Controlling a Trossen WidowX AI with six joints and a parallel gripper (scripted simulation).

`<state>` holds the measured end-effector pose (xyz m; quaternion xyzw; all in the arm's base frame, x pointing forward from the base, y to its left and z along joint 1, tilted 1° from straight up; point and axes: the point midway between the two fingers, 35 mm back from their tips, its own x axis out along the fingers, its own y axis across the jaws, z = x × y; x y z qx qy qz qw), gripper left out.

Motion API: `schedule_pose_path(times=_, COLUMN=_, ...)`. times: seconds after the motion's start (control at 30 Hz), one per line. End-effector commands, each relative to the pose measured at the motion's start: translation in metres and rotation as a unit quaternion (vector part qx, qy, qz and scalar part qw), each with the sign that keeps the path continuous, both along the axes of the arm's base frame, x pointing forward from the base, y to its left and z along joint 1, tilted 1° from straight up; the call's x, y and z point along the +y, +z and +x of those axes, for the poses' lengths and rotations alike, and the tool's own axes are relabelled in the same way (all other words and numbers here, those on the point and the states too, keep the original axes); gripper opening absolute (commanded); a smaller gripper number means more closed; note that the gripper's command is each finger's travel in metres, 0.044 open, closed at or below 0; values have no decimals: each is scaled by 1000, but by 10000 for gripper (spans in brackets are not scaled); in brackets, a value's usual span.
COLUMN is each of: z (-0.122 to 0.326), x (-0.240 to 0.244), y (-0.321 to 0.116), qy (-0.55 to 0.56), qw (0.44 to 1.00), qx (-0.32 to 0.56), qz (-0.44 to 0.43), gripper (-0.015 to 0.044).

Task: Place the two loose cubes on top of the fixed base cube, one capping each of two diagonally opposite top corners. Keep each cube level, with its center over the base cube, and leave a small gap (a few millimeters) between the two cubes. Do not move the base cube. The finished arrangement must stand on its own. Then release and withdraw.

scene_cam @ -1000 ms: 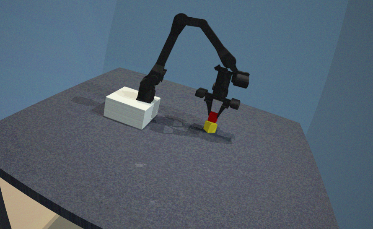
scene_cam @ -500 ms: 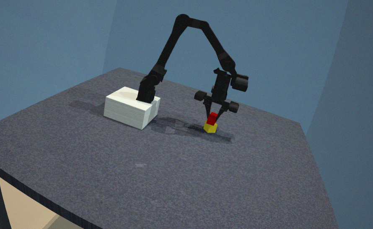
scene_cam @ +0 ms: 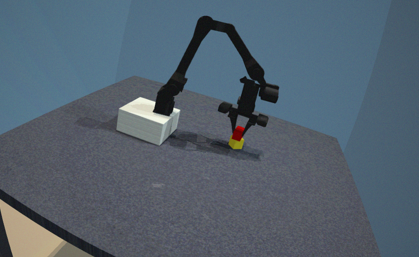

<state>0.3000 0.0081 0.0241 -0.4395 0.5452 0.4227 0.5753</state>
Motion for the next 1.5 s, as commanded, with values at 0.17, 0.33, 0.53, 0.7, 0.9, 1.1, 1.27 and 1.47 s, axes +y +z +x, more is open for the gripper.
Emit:
schedule_pose_path(times=0.17, z=0, x=0, y=2, qy=-2, qw=1000, qx=0, qz=0, gripper=205)
schedule_pose_path(times=0.33, z=-1, x=0, y=14, qy=0, qw=1000, qx=0, qz=0, gripper=205)
schedule_pose_path(times=0.53, z=-1, x=0, y=27, qy=0, qw=1000, qx=0, qz=0, gripper=205)
schedule_pose_path(times=0.7, z=-2, x=0, y=38, qy=0, qw=1000, qx=0, qz=0, gripper=205)
schedule_pose_path(times=0.9, z=-2, x=0, y=51, qy=0, qw=1000, qx=0, qz=0, gripper=205)
schedule_pose_path(times=1.1, z=-3, x=0, y=63, qy=0, qw=1000, qx=0, qz=0, gripper=205)
schedule_pose_path(times=1.27, z=-2, x=0, y=67, qy=0, qw=1000, qx=-3, qz=0, gripper=284)
schedule_pose_path(times=1.47, z=-3, x=64, y=66, qy=0, qw=1000, qx=-2, qz=3, gripper=400)
